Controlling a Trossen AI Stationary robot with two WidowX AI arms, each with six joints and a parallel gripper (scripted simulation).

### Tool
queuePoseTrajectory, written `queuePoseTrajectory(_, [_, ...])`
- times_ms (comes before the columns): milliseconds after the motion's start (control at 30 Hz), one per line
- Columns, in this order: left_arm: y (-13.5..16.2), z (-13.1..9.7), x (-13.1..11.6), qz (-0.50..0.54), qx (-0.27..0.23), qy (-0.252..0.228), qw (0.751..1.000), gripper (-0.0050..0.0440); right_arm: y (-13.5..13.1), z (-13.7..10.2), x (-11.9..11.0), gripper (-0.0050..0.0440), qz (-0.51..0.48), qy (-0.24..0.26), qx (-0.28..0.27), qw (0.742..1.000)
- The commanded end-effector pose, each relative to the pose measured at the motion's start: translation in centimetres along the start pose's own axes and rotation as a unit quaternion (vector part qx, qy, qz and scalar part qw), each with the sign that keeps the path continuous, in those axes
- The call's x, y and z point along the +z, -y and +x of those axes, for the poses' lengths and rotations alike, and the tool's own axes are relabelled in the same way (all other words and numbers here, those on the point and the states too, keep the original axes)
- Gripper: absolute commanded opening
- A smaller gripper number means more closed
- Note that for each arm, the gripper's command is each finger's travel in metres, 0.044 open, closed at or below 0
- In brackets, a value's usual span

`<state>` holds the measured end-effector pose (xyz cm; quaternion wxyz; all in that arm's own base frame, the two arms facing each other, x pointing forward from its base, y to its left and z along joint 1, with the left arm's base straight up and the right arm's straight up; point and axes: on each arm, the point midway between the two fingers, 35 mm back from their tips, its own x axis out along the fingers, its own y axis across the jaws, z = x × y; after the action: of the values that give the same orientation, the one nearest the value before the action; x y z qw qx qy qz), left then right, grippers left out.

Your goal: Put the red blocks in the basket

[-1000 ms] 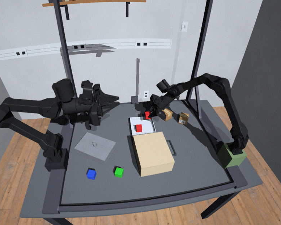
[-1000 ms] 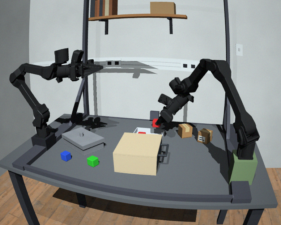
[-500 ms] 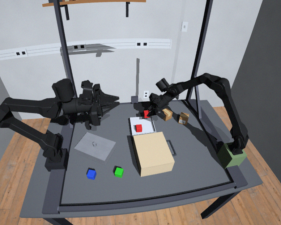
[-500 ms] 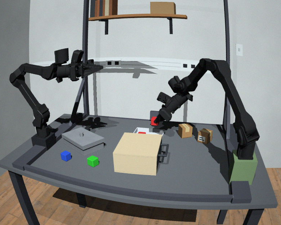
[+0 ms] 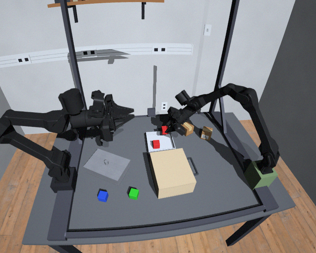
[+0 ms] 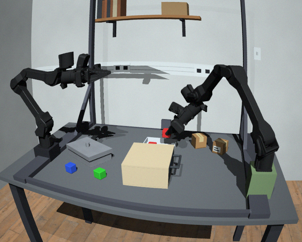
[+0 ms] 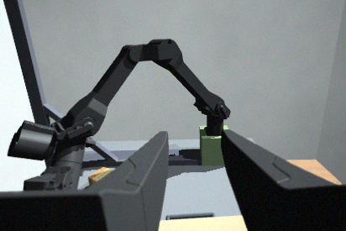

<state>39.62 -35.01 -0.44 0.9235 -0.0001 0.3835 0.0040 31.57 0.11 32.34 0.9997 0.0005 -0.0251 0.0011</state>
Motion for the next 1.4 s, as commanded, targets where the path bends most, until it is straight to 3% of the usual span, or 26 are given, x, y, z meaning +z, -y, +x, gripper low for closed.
queuePoseTrajectory(0, [0.5,-0.5,0.5,-0.006,-0.008,0.010,1.000,-0.0050,0.1,-0.4,1.8,0.0137,0.000,0.023,0.000,1.000])
queuePoseTrajectory(200, [0.8,-0.8,1.2,-0.013,-0.015,0.018,1.000,-0.0050,0.1,-0.4,1.8,0.0137,0.000,0.023,0.000,1.000])
queuePoseTrajectory(233, [0.5,-0.2,0.2,-0.006,-0.009,0.011,1.000,-0.0050,0.1,-0.4,1.8,0.0137,0.000,0.023,0.000,1.000])
queuePoseTrajectory(433, [0.5,0.3,-0.2,-0.005,-0.009,0.011,1.000,-0.0050,0.1,-0.4,1.8,0.0137,0.000,0.023,0.000,1.000])
queuePoseTrajectory(567, [1.2,-0.6,1.4,-0.018,-0.021,0.025,0.999,-0.0050,0.1,-0.4,1.8,0.0137,0.000,0.023,0.000,1.000])
queuePoseTrajectory(800, [1.2,-0.7,1.5,-0.018,-0.022,0.025,0.999,-0.0050,0.1,-0.4,1.8,0.0137,0.000,0.023,0.000,1.000])
queuePoseTrajectory(833, [-0.4,1.6,-2.6,-0.004,-0.007,0.009,1.000,-0.0050,0.1,-0.4,1.8,0.0137,0.000,0.023,0.000,1.000])
queuePoseTrajectory(867, [0.5,1.0,-0.9,-0.006,-0.010,0.012,1.000,-0.0050,0.1,-0.4,1.8,0.0137,0.000,0.023,0.000,1.000])
queuePoseTrajectory(1000, [0.9,1.1,-0.6,-0.009,-0.014,0.016,1.000,-0.0050,0.1,-0.4,1.8,0.0137,0.000,0.023,0.000,1.000])
queuePoseTrajectory(1200, [0.3,2.0,-2.1,-0.004,-0.008,0.009,1.000,-0.0050,0.1,-0.4,1.8,0.0137,0.000,0.023,0.000,1.000])
queuePoseTrajectory(1233, [0.8,1.3,-0.8,-0.012,-0.016,0.018,1.000,-0.0050,0.1,-0.4,1.8,0.0137,0.000,0.023,0.000,1.000])
queuePoseTrajectory(1300, [0.8,1.3,-0.8,-0.012,-0.016,0.018,1.000,-0.0050,0.1,-0.4,1.8,0.0137,0.000,0.023,0.000,1.000])
queuePoseTrajectory(1333, [0.3,2.2,-2.2,-0.005,-0.009,0.010,1.000,-0.0050,0.1,-0.4,1.8,0.0137,0.000,0.023,0.000,1.000])
queuePoseTrajectory(1367, [0.5,2.2,-2.0,-0.007,-0.011,0.012,1.000,-0.0050,0.1,-0.4,1.8,0.0137,0.000,0.023,0.000,1.000])
